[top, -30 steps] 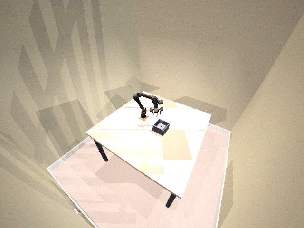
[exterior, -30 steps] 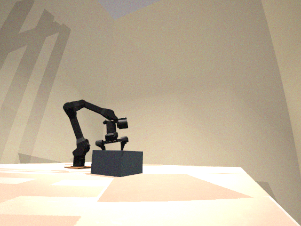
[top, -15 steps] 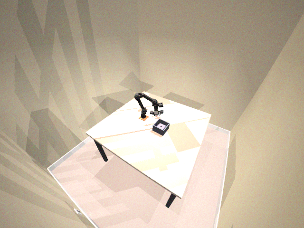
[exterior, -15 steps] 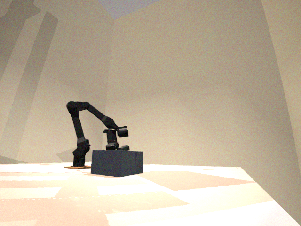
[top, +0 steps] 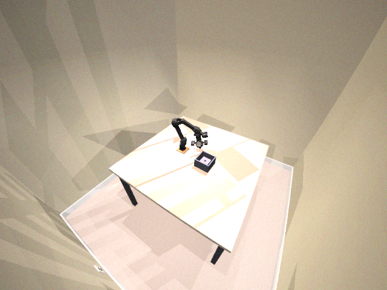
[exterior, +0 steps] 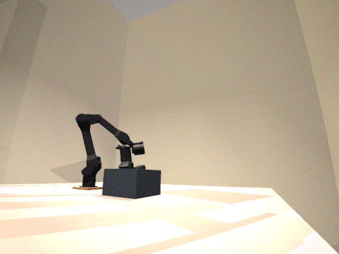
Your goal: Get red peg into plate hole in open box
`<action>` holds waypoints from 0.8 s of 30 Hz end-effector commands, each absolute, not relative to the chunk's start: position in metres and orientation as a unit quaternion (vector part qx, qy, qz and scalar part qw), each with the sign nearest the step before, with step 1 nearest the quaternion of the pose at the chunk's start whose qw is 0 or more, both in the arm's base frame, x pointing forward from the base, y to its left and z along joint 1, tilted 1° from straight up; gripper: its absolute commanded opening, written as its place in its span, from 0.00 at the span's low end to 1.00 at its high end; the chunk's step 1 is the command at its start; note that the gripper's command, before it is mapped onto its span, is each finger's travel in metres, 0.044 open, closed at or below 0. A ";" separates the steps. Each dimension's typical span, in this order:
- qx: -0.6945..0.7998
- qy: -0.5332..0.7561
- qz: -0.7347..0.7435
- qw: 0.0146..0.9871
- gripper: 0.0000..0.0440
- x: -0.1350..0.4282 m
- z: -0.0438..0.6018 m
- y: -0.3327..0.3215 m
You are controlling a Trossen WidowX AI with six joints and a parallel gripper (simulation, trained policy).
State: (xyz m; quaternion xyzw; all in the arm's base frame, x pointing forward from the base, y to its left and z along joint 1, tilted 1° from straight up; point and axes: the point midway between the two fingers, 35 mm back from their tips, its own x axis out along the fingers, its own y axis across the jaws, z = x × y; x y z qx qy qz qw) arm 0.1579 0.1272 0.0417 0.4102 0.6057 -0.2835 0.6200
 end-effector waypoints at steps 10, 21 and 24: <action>0.394 0.568 -0.237 0.683 0.00 0.185 0.092 0.116; 0.383 0.524 -0.227 0.726 0.00 0.213 0.140 0.093; 0.383 0.513 -0.232 0.732 0.00 0.222 0.146 0.084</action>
